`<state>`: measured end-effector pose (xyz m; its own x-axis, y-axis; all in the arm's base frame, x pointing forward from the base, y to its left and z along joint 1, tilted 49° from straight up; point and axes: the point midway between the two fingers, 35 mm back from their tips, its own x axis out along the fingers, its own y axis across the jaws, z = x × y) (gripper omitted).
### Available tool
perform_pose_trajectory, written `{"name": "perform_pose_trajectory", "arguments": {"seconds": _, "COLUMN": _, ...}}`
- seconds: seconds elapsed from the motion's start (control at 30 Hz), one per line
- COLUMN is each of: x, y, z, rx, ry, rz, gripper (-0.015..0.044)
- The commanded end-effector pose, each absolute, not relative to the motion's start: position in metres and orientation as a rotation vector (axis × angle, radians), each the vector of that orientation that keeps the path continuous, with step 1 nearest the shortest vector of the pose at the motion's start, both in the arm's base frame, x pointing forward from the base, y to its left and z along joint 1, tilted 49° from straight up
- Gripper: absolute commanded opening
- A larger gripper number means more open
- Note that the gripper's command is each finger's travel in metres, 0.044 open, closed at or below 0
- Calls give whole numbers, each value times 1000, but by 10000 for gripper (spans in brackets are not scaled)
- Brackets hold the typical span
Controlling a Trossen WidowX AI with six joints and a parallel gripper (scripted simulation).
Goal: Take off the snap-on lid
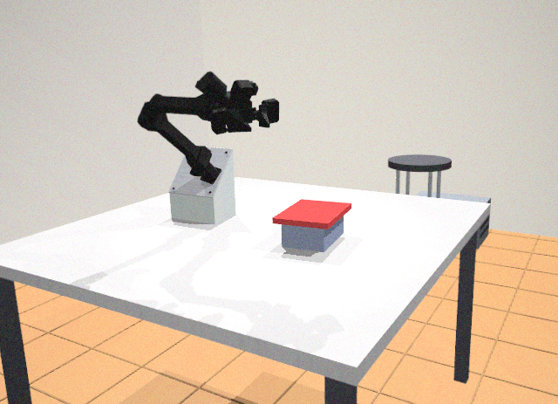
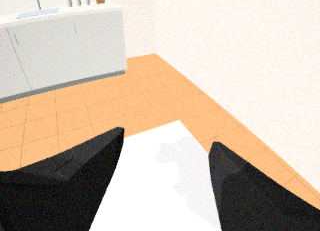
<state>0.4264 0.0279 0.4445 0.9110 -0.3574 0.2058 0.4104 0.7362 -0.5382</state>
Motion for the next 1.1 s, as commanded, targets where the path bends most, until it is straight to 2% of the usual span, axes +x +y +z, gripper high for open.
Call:
{"name": "perform_pose_trajectory", "arguments": {"seconds": 0.0, "x": 418, "y": 44, "z": 385, "rx": -384, "ry": -22, "rz": -342, "gripper": 235}}
{"name": "perform_pose_trajectory", "arguments": {"seconds": 0.33, "x": 387, "y": 63, "z": 266, "rx": 27, "ry": 145, "rz": -279, "gripper": 235}}
{"name": "perform_pose_trajectory", "arguments": {"seconds": 0.8, "x": 290, "y": 55, "z": 99, "rx": 592, "ry": 381, "rz": -408, "gripper": 235}}
{"name": "perform_pose_trajectory", "arguments": {"seconds": 1.07, "x": 283, "y": 53, "z": 90, "rx": 622, "ry": 391, "rz": -423, "gripper": 235}}
